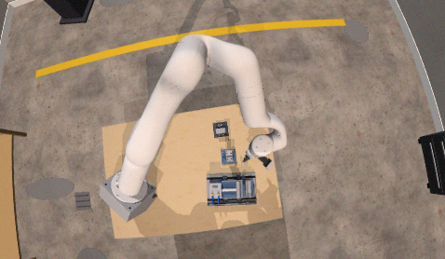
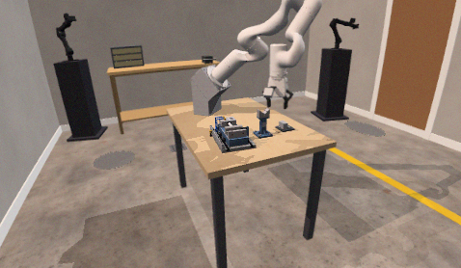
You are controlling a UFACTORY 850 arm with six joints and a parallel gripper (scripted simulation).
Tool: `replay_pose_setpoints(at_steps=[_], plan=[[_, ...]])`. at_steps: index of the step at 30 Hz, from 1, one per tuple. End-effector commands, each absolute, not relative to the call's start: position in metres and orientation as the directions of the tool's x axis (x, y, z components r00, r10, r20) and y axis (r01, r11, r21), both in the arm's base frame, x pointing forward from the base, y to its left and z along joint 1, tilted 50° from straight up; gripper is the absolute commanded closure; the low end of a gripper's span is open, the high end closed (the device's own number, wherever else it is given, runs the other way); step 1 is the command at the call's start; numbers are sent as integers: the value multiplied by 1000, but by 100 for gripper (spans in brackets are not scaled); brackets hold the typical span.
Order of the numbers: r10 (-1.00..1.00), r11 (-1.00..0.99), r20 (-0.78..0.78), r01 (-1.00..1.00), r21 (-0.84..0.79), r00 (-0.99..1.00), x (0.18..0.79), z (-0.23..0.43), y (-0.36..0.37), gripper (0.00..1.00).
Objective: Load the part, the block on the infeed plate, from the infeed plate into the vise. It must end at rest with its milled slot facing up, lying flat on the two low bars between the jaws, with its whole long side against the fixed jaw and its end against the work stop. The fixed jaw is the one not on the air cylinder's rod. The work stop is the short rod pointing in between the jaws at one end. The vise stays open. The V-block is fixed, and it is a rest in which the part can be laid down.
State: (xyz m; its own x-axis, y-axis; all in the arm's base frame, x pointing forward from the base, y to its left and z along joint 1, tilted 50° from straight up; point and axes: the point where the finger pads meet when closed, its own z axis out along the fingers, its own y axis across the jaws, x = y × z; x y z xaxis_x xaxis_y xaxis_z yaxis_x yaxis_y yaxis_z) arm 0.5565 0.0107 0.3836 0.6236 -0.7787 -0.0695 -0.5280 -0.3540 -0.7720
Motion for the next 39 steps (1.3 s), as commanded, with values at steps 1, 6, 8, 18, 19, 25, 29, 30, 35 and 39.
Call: replay_pose_setpoints(at_steps=[1, 6, 8, 18, 19, 25, 29, 30, 35, 39], plan=[[-812, -279, -153, -604, -747, 564, 530, 395, 40, 0], [-835, -191, -237, -666, -721, 497, 501, 401, 67, 0], [-835, -191, -237, -666, -721, 497, 501, 401, 67, 0], [-852, -23, -383, -756, -655, 357, 445, 405, 109, 0], [-851, 14, -412, -771, -637, 325, 433, 405, 117, 0], [-846, 77, -461, -793, -605, 269, 412, 404, 129, 0], [-835, 141, -508, -811, -568, 211, 392, 401, 139, 0], [-832, 154, -518, -814, -560, 198, 387, 400, 141, 0], [-827, 174, -532, -819, -547, 179, 381, 399, 144, 0], [-827, 174, -532, -819, -547, 179, 381, 399, 144, 0]])
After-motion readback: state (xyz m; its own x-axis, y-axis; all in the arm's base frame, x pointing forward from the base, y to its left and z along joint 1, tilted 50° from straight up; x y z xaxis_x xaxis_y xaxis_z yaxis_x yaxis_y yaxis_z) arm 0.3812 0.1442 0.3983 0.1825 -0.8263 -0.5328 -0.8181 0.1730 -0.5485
